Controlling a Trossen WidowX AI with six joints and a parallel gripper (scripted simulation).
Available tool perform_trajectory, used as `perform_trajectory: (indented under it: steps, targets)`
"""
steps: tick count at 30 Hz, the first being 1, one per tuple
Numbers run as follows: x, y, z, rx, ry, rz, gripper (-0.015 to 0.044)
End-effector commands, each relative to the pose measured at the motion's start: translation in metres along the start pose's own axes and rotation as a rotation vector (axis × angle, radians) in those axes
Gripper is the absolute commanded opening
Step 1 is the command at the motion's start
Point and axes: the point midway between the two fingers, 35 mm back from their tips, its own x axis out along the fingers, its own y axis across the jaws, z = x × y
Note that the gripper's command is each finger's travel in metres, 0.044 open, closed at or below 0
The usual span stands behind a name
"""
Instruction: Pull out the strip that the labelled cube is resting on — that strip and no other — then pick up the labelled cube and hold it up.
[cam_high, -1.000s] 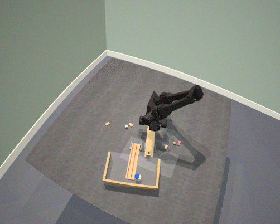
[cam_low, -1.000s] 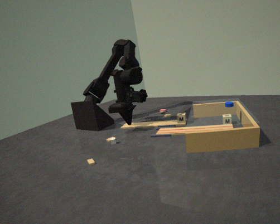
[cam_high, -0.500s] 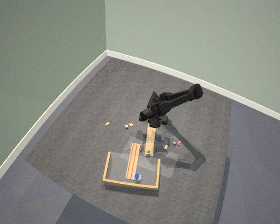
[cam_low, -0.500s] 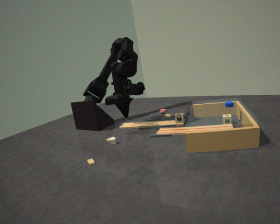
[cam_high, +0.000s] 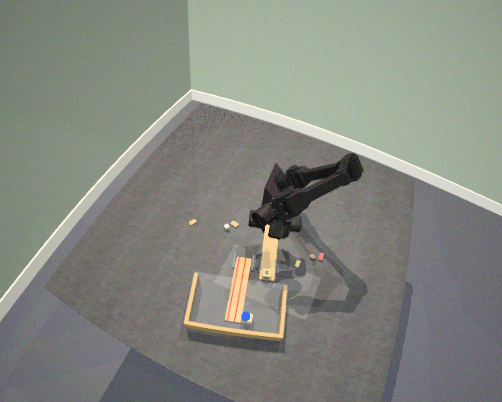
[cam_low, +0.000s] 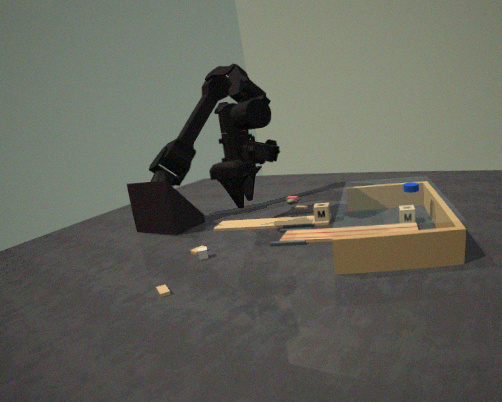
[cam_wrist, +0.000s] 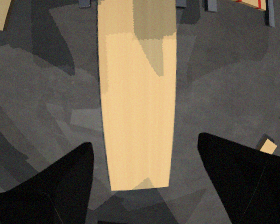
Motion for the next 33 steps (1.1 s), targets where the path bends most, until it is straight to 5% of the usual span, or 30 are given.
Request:
perform_trajectory:
  steps: [1, 3, 33]
  targets:
    - [-0.002, -0.001, 0.015, 0.006, -0.001, 0.005, 0.0394]
    - [-0.003, -0.001, 0.023, 0.006, -0.001, 0.005, 0.044]
    - [-0.017, -0.005, 0.138, 0.001, -0.005, 0.004, 0.044]
